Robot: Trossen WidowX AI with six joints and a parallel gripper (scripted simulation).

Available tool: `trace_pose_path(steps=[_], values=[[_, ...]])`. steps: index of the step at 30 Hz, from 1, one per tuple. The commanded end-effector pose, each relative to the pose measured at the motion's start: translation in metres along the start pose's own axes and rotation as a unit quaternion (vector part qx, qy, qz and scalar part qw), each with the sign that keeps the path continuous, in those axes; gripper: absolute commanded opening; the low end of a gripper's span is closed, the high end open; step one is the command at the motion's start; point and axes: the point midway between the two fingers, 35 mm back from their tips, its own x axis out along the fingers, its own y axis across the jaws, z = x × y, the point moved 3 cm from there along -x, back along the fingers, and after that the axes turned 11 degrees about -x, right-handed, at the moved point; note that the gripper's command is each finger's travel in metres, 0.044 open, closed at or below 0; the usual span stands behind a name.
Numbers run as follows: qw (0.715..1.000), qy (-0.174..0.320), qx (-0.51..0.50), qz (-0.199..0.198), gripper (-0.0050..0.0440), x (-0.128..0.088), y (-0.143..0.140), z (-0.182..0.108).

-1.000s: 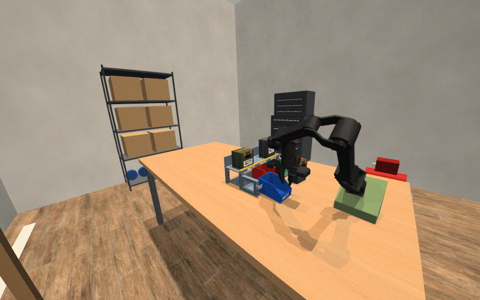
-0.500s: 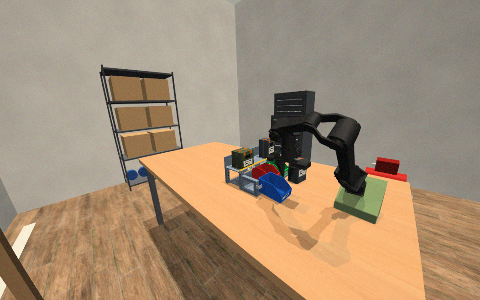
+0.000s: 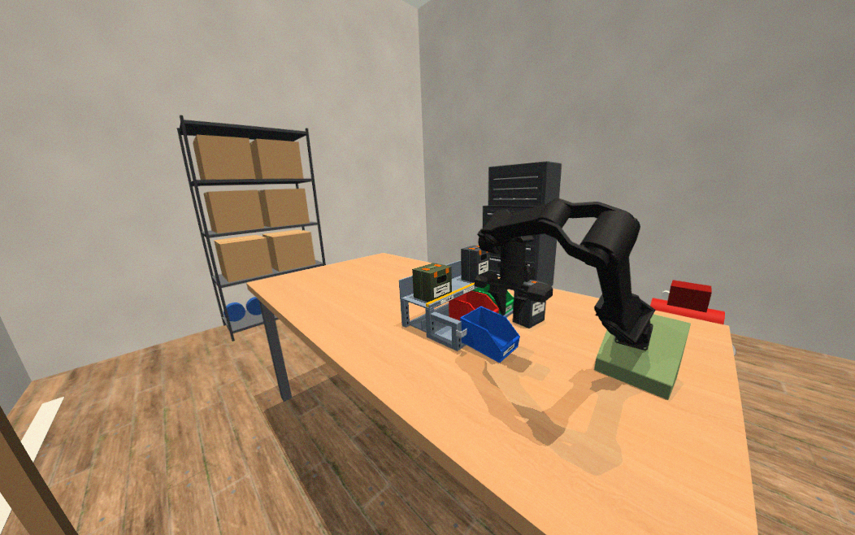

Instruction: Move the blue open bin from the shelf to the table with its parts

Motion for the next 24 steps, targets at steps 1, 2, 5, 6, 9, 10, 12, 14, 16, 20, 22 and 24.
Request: trace_pose_path(steps=[1, 2, 5, 6, 9, 10, 12, 14, 16, 20, 22, 24], values=[[1.000, -0.001, 0.001, 0.000, 0.0150, 0.0025, -0.0004, -0.0005], [1.000, -0.001, 0.001, 0.000, 0.0150, 0.0025, -0.0004, -0.0005], [1.000, -0.001, 0.001, 0.000, 0.0150, 0.0025, -0.0004, -0.0005], [1.000, -0.001, 0.001, 0.000, 0.0150, 0.0025, -0.0004, -0.0005], [1.000, -0.001, 0.001, 0.000, 0.0150, 0.0025, -0.0004, -0.0005], [1.000, -0.001, 0.001, 0.000, 0.0150, 0.0025, -0.0004, -0.0005], [1.000, -0.001, -0.002, 0.001, 0.0150, 0.0041, -0.0002, -0.0008], [1.000, -0.001, 0.000, 0.000, 0.0150, 0.0070, -0.0010, -0.0007], [1.000, 0.000, 0.001, 0.000, 0.0150, 0.0085, -0.0014, -0.0006], [1.000, 0.000, 0.001, 0.000, 0.0150, 0.0085, -0.0014, -0.0006], [1.000, 0.000, 0.001, 0.000, 0.0150, 0.0085, -0.0014, -0.0006], [1.000, 0.000, 0.001, 0.000, 0.0150, 0.0085, -0.0014, -0.0006]])
